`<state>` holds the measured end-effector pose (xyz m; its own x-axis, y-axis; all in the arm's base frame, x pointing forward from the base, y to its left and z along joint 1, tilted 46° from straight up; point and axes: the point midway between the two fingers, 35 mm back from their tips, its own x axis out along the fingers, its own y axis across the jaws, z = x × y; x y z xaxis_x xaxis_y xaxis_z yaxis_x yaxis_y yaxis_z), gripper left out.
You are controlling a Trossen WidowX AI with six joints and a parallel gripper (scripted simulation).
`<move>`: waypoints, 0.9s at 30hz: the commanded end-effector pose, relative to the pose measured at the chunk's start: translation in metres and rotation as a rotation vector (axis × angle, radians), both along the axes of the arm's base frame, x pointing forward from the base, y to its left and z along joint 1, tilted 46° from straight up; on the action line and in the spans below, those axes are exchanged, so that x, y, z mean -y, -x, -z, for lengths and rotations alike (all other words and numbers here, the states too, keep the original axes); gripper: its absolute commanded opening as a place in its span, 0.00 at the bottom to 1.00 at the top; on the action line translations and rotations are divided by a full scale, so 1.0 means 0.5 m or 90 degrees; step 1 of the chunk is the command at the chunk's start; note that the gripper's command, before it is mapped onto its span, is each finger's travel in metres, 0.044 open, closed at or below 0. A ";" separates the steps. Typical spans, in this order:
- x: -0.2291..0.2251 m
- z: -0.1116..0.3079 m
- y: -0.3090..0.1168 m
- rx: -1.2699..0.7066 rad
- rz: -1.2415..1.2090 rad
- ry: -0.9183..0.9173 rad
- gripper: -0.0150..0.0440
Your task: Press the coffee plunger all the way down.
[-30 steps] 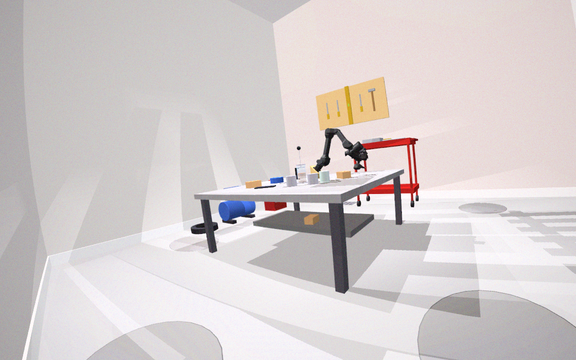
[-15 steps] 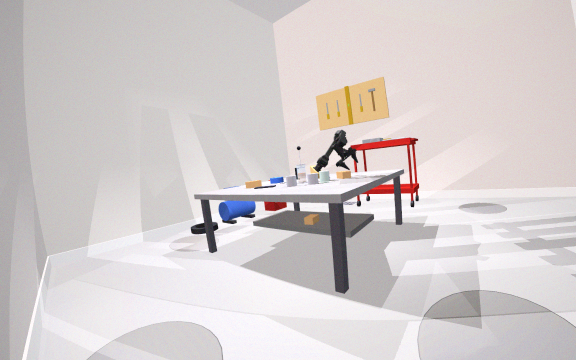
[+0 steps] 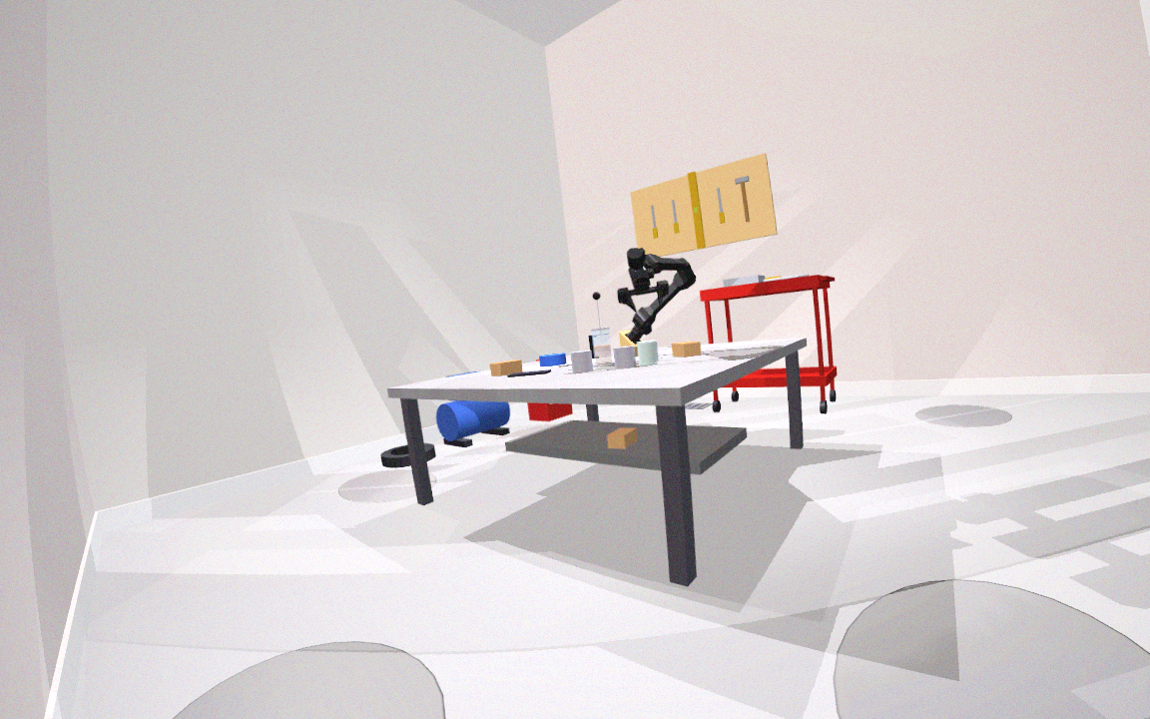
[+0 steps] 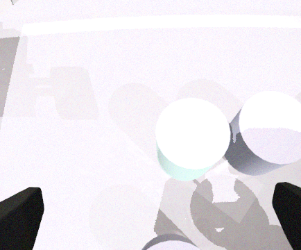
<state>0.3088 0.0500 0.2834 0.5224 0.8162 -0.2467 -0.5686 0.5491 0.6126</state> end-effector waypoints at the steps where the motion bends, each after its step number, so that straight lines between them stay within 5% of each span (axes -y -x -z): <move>1: 0.138 0.013 -0.027 0.016 0.112 0.030 1.00; 8: 0.213 0.024 -0.026 0.004 0.178 0.034 1.00; 19: 0.481 0.092 0.091 -0.040 0.390 -0.061 1.00; 27: 0.444 0.136 0.087 -0.042 0.393 -0.061 1.00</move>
